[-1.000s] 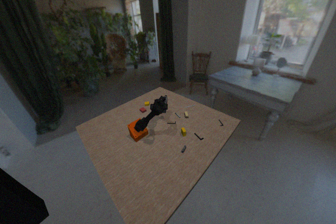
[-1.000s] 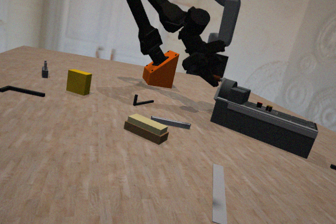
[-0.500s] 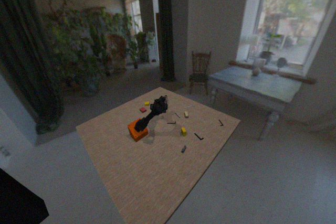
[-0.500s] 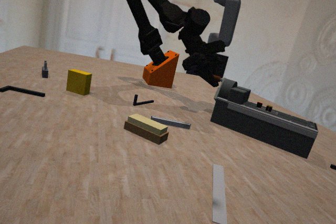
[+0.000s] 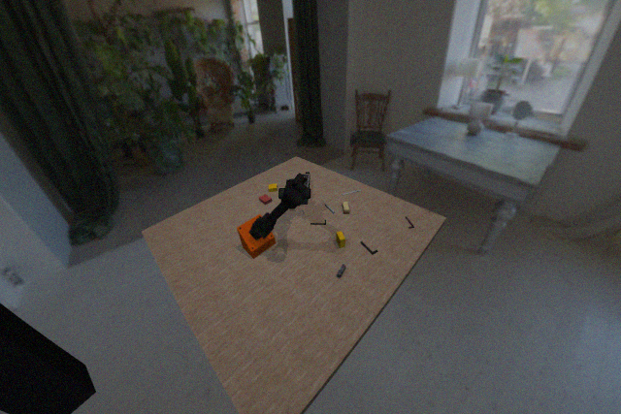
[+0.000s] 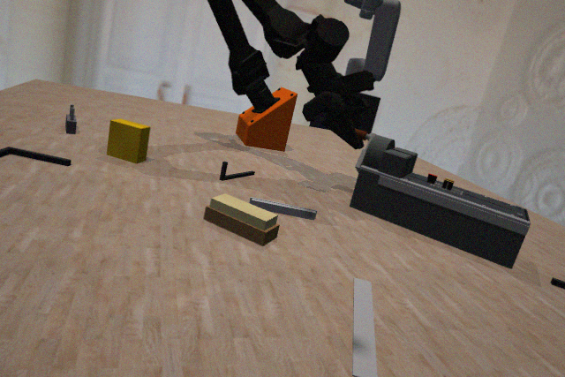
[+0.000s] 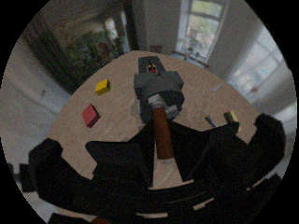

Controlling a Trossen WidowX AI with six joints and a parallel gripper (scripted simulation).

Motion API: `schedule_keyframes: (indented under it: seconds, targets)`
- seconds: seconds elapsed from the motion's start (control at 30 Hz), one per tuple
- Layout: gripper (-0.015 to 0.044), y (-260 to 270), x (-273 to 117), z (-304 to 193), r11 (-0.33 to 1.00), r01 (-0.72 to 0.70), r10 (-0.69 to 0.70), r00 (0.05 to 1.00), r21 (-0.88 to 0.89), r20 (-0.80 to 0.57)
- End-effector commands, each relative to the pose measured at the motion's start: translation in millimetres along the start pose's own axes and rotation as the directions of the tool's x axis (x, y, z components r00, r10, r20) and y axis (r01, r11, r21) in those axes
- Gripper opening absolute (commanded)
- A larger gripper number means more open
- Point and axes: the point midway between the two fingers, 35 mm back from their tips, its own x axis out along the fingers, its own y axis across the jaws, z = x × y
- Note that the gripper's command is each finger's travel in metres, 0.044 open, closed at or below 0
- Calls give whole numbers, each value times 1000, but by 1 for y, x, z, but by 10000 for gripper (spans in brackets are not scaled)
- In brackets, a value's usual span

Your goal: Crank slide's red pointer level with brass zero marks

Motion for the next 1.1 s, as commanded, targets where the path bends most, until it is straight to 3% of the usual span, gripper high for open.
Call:
schedule_keyframes:
  seconds: [0.0,1.07]
  targets:
    - [0,8,3,-3,1000,-24,24,1000,-6,-5]
    - [0,11,5,-5,1000,-24,24,1000,-6,-5]
